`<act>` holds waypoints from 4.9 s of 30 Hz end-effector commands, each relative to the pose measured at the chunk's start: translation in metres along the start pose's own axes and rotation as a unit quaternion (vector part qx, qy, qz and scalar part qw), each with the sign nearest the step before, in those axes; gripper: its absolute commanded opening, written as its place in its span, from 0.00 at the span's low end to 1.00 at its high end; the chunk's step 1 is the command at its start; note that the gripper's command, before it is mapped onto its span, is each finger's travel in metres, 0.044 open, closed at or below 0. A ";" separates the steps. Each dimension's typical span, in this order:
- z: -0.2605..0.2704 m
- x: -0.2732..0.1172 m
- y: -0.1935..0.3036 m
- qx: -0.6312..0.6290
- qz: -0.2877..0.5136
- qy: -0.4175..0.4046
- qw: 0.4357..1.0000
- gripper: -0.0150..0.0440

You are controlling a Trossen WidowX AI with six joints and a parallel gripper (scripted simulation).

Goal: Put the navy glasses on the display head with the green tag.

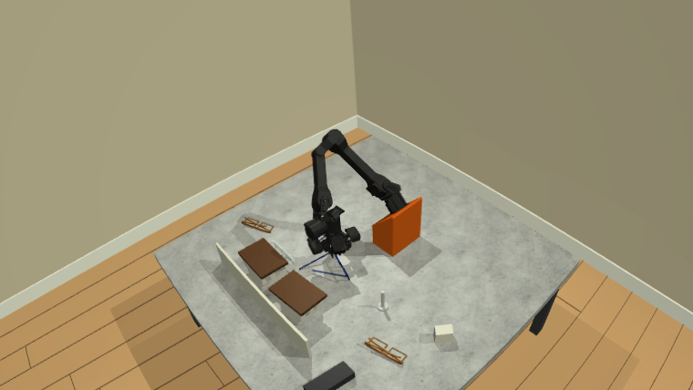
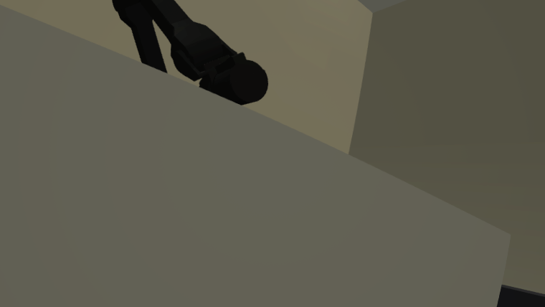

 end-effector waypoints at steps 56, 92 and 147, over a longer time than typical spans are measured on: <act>0.001 -0.009 -0.003 -0.002 -0.002 -0.004 1.000 0.25; 0.046 -0.088 -0.092 -0.006 -0.018 -0.009 1.000 0.25; 0.164 -0.021 -0.183 -0.001 -0.005 -0.004 1.000 0.25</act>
Point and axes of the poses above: the point midway between the two fingers, 35 mm back from their tips, its own x axis out along the fingers, its own z axis across the jaws, y = z × x, the point moved 3 cm from there along -x, back along the fingers, and after that the axes turned 15 degrees about x, right-handed, at the moved point
